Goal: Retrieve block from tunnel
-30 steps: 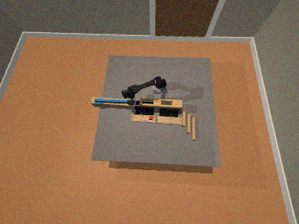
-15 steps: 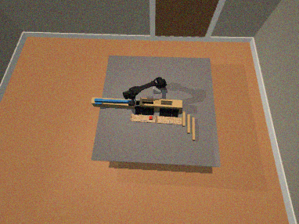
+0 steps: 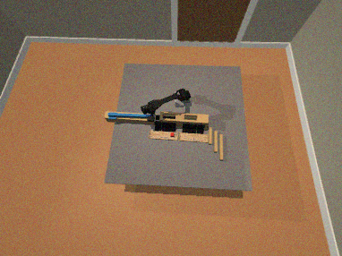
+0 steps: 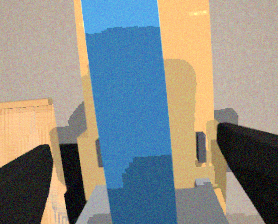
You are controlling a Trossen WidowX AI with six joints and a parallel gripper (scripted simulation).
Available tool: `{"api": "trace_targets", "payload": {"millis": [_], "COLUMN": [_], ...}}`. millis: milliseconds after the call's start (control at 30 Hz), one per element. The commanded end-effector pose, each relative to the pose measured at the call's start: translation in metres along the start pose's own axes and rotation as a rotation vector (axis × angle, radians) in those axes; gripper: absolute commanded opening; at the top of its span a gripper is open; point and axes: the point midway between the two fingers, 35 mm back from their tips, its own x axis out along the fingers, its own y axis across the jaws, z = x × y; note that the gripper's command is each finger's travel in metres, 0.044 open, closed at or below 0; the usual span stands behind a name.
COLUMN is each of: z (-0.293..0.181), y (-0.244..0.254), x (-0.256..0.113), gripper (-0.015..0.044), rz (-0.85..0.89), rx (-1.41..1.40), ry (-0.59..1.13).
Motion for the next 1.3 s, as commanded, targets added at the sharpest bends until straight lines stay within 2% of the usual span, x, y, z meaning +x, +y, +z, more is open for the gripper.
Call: {"api": "trace_targets", "payload": {"millis": [0,300,400,467,800,833,1067,1267], "z": [0.0,0.0,0.0,0.001,0.024,0.012,0.013,0.018], "y": [0.0,0.0,0.0,0.0,-0.001,-0.001,-0.001,0.003], "x": [-0.001,-0.001,-0.001,0.0,0.01,0.003,0.001,-0.019], "gripper": [0.0309,0.0072,0.0052,0.0,0.0,0.0026,0.021,0.0368], "rz": [0.0,0.0,0.0,0.0,0.005,-0.01,-0.01,-0.002], "rx": [0.0,0.0,0.0,0.0,0.003,-0.001,-0.001,0.002], "ry": [0.0,0.0,0.0,0.0,0.0,0.006,0.005,0.003]}}
